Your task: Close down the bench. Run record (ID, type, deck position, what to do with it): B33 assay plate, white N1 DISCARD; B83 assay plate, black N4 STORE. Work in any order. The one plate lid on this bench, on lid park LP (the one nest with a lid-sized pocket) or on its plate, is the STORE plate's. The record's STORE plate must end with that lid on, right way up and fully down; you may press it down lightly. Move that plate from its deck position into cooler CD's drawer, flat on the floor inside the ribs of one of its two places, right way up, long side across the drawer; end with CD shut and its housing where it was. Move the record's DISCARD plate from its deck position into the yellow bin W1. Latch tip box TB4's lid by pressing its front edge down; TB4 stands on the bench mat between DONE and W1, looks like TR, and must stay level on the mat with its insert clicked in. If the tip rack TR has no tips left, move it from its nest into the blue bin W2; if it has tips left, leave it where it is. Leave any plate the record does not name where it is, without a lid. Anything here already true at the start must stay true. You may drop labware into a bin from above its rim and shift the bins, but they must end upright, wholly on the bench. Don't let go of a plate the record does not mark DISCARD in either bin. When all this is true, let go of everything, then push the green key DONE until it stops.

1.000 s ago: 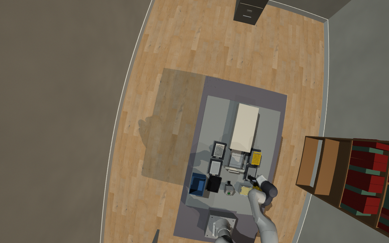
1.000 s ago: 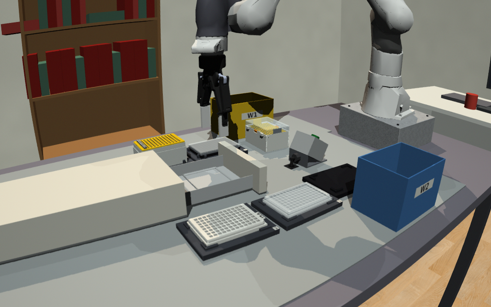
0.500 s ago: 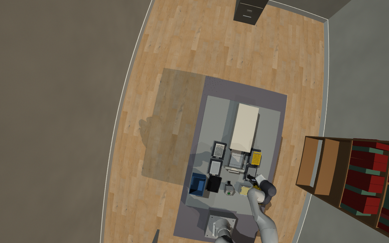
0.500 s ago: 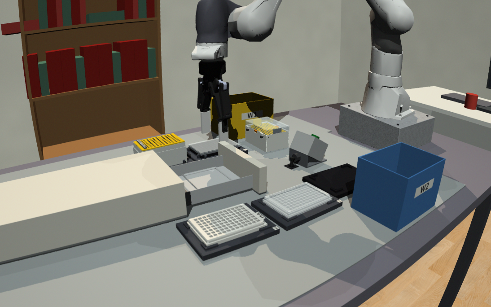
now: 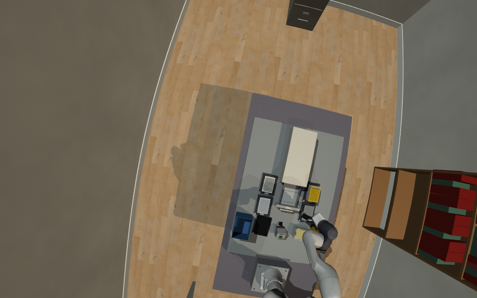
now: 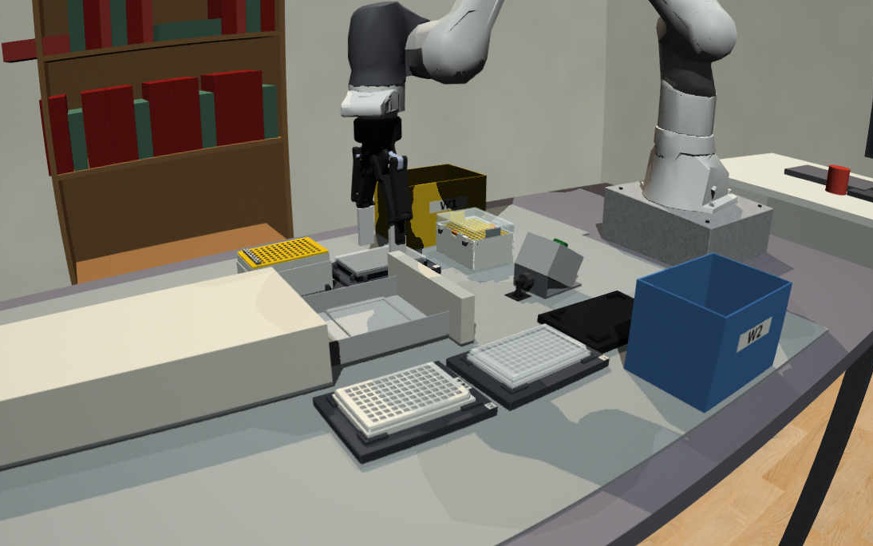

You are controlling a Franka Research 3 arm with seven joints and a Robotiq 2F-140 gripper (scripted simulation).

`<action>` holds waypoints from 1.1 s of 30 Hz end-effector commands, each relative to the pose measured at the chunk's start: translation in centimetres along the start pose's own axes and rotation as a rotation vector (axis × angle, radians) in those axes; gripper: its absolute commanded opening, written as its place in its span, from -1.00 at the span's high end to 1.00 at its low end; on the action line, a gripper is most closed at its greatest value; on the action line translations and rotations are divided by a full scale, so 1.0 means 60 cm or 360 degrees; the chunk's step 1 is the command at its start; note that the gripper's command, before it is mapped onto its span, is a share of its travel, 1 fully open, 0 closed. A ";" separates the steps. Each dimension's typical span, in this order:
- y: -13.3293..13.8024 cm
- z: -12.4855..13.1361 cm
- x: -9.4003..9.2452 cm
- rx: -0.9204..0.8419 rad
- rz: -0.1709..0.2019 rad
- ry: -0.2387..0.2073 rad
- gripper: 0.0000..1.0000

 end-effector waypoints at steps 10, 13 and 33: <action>0.002 -0.004 0.000 0.0004 0.0008 0.0011 -0.33; 0.002 -0.004 0.004 0.0004 0.0008 0.0011 -0.33; 0.002 -0.004 0.033 0.0004 0.0008 0.0011 -0.33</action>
Point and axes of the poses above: the point where the finger pads meet when closed, its own x axis out along the fingers, its own y axis across the jaws, z = x × y, the point moved 7 cm from there along -x, back along the fingers, and after that the axes turned 6 degrees about -x, right-handed, at the moved point
